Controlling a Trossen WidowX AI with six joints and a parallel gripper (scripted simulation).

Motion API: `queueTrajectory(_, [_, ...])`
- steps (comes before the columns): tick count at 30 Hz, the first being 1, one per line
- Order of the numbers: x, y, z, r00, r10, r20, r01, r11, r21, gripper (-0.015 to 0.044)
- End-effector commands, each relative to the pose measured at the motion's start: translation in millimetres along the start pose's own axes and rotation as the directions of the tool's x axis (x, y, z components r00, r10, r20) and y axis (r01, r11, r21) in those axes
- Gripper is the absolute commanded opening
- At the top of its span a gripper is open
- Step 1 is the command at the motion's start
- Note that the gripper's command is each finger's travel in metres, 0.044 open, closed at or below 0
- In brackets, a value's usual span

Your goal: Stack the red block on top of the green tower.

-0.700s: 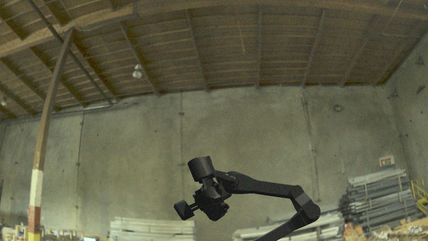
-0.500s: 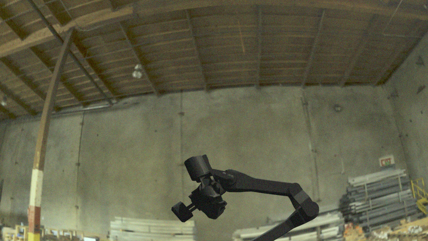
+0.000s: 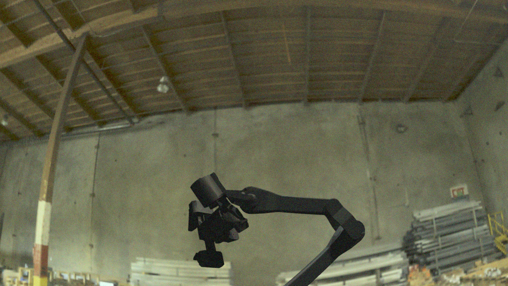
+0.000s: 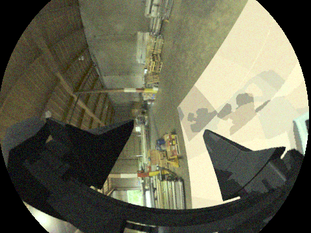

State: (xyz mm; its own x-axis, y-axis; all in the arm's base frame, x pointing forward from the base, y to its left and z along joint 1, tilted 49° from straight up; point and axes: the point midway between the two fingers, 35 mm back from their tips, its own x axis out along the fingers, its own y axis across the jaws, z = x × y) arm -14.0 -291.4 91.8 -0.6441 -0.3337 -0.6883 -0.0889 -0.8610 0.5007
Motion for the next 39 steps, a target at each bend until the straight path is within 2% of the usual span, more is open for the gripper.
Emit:
queueTrajectory(1, [-4,-7,-28,0.996,-0.056,-0.076,0.035,0.969,-0.244,0.0440])
queueTrajectory(6, [-13,-23,-65,0.976,-0.144,-0.165,0.030,0.835,-0.550,0.0440])
queueTrajectory(11, [-22,-43,-99,0.943,-0.242,-0.227,-0.033,0.614,-0.788,0.0440])
queueTrajectory(15, [-30,-61,-123,0.911,-0.322,-0.257,-0.116,0.397,-0.910,0.0440])
queueTrajectory(19, [-38,-81,-145,0.873,-0.404,-0.273,-0.224,0.166,-0.960,0.0440])
queueTrajectory(24, [-49,-106,-167,0.815,-0.508,-0.279,-0.377,-0.099,-0.921,0.0440])
queueTrajectory(30, [-65,-137,-191,0.734,-0.626,-0.263,-0.567,-0.353,-0.744,0.0440])
queueTrajectory(35, [-78,-165,-207,0.659,-0.716,-0.231,-0.707,-0.485,-0.515,0.0440])
queueTrajectory(39, [-89,-187,-218,0.595,-0.779,-0.196,-0.793,-0.530,-0.300,0.0440])
